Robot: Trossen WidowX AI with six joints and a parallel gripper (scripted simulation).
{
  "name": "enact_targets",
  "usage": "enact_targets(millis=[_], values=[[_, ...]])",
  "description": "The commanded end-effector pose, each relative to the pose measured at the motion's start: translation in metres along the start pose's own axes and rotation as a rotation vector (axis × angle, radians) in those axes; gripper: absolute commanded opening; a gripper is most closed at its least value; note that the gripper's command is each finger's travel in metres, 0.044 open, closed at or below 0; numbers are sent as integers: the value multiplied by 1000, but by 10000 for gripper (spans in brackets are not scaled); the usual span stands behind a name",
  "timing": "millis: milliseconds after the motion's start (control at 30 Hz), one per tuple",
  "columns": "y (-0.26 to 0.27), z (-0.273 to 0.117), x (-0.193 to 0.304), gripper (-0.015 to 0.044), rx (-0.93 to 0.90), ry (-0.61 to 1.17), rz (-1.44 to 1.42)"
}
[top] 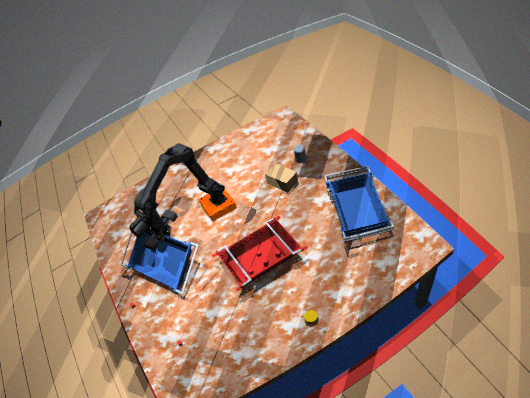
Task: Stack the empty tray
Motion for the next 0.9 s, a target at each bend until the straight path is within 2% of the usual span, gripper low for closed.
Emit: enact_targets(millis=[0, 400, 867], values=[[6, -31, 0, 0, -48, 1, 1], [0, -86, 0, 0, -47, 1, 1], [0, -87, 0, 0, -47, 1, 1]])
Point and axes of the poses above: the point midway between the two fingers, 35 mm back from their tips, its own z axis out along the fingers, its own y axis across the jaws, x = y × z, the point moved 7 cm from there along -z, back along the fingers, and after that the axes turned 9 degrees about z, right-handed, at the moved point
